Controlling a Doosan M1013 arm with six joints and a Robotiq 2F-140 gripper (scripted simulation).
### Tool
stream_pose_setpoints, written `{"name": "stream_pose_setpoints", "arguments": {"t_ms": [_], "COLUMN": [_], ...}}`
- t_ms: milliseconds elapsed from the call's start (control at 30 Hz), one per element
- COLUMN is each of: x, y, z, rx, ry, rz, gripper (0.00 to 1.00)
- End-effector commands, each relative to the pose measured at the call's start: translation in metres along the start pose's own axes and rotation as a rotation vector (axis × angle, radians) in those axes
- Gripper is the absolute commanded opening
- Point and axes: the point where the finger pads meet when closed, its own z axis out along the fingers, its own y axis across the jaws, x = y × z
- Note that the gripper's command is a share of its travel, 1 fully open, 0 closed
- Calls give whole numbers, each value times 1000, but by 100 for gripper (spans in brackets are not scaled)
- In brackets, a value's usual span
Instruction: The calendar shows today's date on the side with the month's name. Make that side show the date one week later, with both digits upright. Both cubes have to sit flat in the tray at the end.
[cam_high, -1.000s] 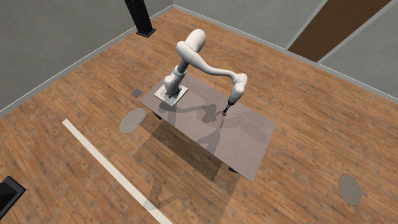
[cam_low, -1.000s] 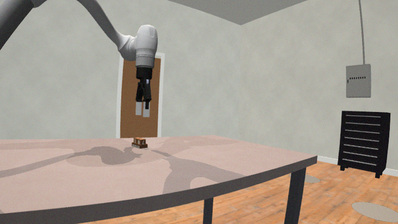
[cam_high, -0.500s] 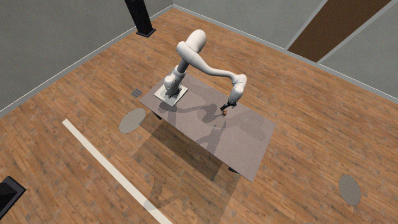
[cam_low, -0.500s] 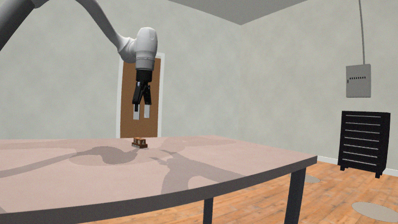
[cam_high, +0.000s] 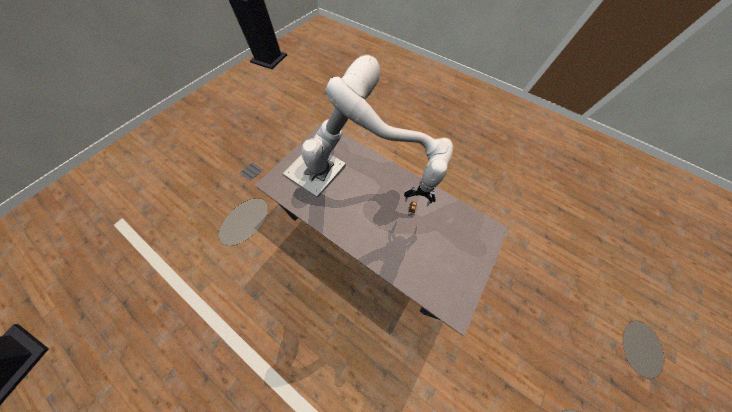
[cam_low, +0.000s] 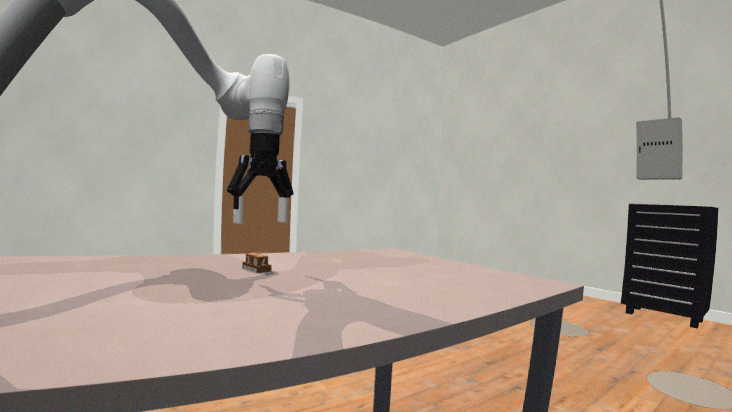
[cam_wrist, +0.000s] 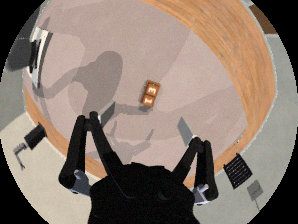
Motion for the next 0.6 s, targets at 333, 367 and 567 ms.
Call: {"name": "stream_pose_setpoints", "arguments": {"t_ms": [333,367,567], "x": [0,0,0], "y": [0,0,0], "z": [2,2,2], "rx": [1,1,1], "ry": [-4,-4,-4], "rz": [91,91,91], "gripper": [35,35,35]}}
